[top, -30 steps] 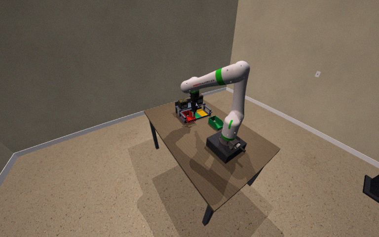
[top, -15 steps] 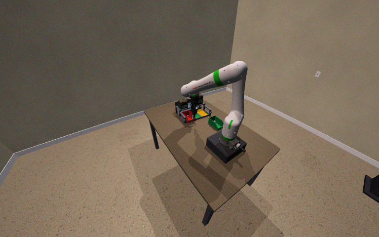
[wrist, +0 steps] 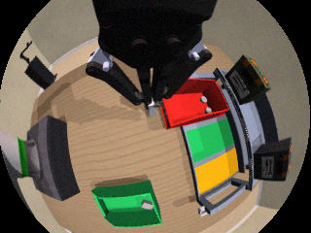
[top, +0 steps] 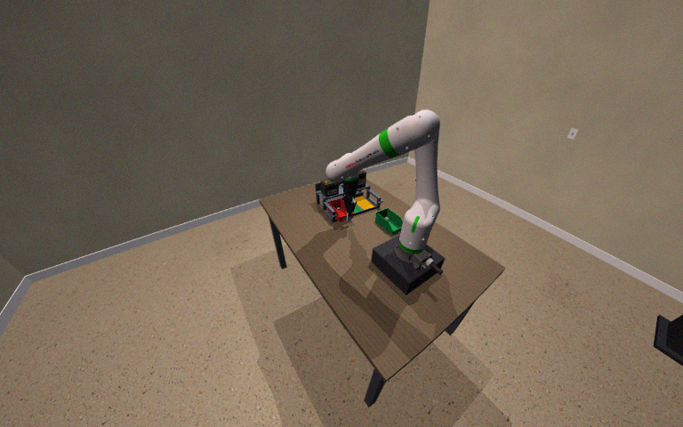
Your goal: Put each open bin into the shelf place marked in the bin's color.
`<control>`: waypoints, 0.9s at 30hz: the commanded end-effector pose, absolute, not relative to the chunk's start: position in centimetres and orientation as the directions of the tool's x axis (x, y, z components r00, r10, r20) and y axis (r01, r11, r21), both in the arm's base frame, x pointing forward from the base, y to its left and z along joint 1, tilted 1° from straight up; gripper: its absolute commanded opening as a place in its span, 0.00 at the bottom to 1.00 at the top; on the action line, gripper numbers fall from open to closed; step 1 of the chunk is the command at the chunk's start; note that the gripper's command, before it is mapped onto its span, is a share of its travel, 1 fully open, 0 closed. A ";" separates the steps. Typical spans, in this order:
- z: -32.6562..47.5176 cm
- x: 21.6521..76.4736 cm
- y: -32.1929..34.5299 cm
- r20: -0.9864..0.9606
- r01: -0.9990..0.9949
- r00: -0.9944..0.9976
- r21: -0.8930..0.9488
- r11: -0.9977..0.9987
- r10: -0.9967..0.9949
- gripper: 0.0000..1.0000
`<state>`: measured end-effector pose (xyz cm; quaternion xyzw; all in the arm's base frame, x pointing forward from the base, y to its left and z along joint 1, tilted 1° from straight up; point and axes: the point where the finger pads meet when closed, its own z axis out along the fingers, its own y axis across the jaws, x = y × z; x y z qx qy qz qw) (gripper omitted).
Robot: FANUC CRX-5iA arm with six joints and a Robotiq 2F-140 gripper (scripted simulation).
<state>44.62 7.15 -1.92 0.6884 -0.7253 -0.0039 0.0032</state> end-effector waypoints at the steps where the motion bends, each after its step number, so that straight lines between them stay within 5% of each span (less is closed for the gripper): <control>1: -3.0 44.6 7.2 -0.001 -0.999 -0.052 0.009 0.052 -0.999 0.00; 27: -4.1 44.6 7.2 -0.001 -0.999 -0.052 0.009 0.052 -0.999 0.00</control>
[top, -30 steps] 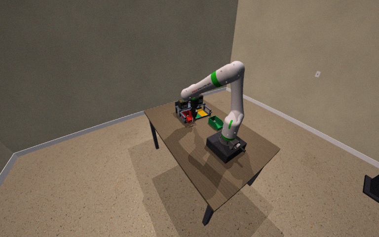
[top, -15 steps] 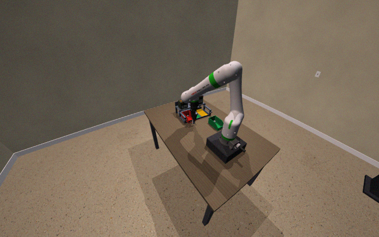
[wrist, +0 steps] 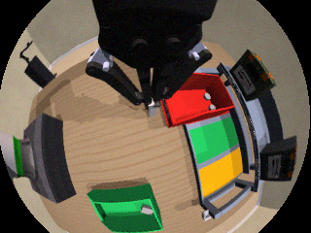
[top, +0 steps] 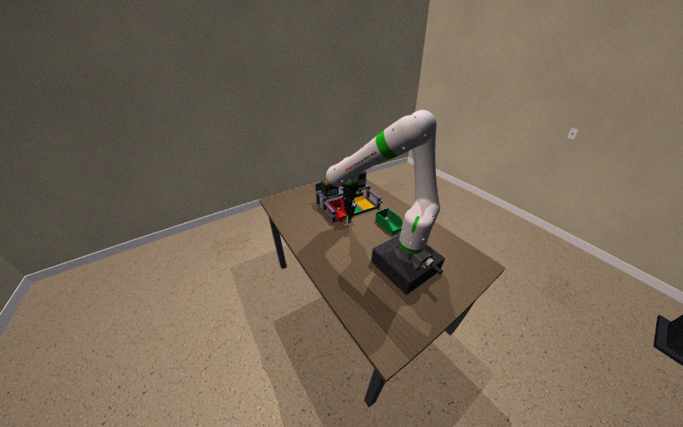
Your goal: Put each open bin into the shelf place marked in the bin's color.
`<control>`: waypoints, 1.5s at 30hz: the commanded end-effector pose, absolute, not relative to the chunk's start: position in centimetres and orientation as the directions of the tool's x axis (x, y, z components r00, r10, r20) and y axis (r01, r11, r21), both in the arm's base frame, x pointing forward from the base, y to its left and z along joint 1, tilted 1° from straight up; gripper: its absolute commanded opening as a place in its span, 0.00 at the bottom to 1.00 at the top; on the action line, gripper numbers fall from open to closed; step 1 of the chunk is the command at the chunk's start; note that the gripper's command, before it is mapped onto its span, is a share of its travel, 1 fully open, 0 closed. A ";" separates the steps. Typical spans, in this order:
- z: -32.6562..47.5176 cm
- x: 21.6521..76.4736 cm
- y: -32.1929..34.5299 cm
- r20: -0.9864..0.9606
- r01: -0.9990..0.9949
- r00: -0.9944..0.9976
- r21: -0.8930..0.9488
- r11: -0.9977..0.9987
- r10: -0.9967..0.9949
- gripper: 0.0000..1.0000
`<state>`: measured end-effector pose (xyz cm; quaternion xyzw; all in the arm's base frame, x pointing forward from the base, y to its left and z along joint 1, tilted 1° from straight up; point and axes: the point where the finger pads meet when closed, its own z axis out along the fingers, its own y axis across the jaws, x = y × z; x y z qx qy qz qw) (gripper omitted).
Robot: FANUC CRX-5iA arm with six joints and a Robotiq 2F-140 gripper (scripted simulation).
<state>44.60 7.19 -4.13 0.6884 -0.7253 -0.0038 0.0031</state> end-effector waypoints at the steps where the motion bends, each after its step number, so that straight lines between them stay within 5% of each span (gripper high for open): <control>1: -4.1 44.6 7.2 -0.001 -0.999 -0.052 0.009 0.052 -0.999 0.00; 45: -4.1 46.3 7.1 -0.001 -0.999 -0.052 0.009 0.052 -0.999 0.00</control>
